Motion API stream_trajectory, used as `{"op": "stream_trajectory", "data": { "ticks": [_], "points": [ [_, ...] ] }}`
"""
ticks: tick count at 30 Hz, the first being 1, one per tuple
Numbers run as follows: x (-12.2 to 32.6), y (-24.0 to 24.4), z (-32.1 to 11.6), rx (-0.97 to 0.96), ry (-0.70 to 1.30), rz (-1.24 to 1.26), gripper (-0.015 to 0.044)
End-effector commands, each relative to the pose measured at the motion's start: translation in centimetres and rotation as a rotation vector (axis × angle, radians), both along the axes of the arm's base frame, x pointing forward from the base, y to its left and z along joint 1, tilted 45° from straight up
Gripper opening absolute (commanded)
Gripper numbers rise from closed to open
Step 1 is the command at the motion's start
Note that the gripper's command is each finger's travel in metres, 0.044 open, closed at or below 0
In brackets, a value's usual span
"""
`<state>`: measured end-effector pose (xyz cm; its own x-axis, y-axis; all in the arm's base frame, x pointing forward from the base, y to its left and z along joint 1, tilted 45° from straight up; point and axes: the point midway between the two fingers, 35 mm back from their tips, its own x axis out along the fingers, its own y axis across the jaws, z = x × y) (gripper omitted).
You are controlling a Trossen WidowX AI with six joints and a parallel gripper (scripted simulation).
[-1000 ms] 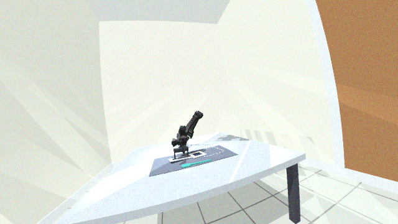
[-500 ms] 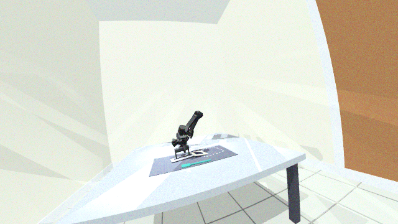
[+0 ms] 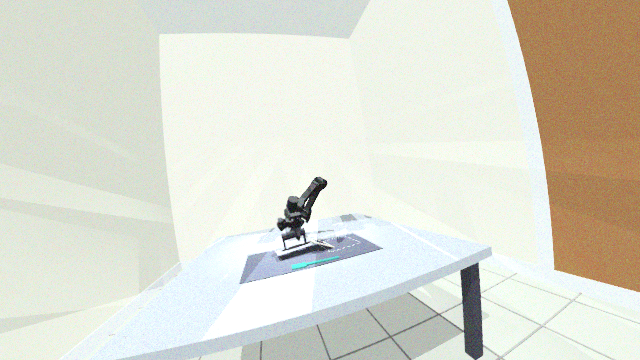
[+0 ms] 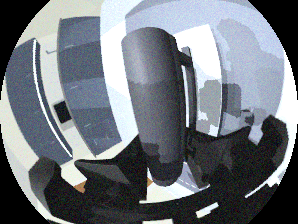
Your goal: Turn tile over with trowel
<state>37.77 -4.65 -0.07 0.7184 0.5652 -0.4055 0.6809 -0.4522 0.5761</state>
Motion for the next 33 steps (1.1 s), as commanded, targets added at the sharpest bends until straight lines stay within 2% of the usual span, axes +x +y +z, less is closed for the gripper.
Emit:
{"op": "stream_trajectory", "data": {
  "ticks": [1, 33],
  "points": [
    [0.4, -0.7, 1.6, -0.011, -0.026, -0.005, 0.0],
    [-0.5, 2.0, 7.6, -0.009, -0.024, -0.005, 0.0]
  ]
}}
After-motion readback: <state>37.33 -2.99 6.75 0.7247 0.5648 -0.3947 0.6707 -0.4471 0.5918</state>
